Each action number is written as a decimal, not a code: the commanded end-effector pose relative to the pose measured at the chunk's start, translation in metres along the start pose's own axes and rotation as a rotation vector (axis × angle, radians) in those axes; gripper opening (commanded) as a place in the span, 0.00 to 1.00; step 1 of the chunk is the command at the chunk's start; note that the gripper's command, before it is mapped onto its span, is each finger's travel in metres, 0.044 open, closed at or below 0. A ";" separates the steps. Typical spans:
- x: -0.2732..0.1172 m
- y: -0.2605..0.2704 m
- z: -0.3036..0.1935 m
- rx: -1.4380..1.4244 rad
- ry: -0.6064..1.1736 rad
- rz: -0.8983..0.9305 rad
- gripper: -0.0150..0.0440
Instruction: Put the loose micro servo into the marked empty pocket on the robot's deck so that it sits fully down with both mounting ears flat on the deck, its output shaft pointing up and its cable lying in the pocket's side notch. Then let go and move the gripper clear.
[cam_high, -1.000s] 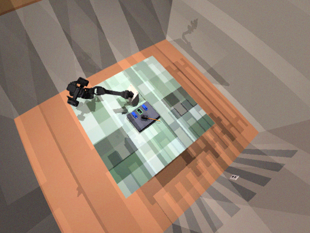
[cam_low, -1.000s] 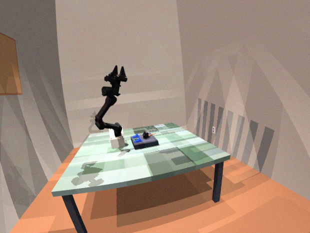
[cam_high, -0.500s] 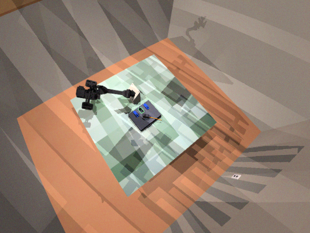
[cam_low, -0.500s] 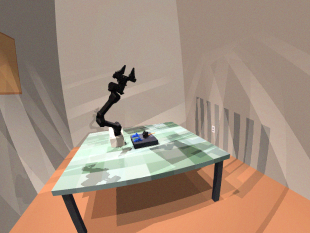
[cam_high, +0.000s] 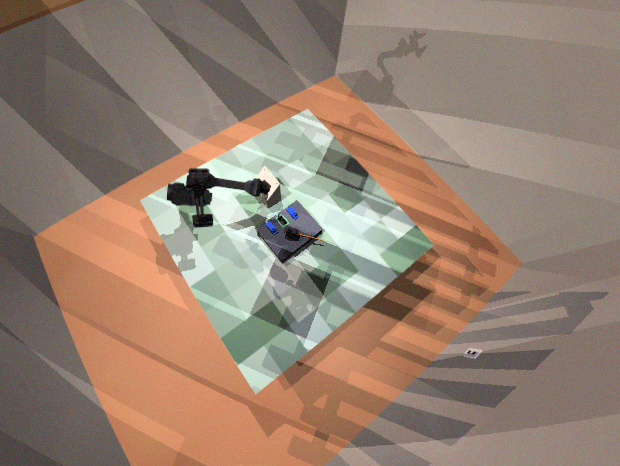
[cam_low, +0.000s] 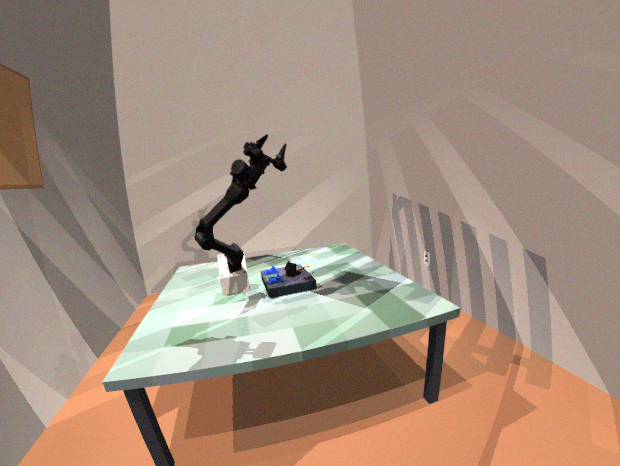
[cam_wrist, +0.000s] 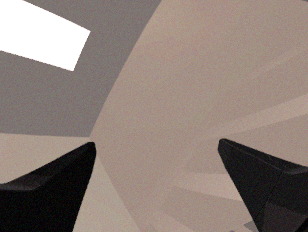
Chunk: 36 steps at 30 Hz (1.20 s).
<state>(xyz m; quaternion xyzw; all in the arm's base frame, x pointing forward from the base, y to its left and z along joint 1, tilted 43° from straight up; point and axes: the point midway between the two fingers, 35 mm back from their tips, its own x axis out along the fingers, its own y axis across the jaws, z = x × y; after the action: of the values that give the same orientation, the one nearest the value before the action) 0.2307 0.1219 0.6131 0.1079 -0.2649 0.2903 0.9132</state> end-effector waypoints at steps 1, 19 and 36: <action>0.009 -0.015 -0.033 0.100 0.087 -0.057 1.00; 0.015 -0.071 -0.159 0.528 0.362 -0.386 1.00; -0.020 -0.117 -0.273 0.874 0.513 -0.829 1.00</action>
<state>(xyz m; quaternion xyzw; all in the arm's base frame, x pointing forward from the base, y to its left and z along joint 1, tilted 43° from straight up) 0.3923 0.1181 0.3956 0.4611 0.1400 0.0562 0.8744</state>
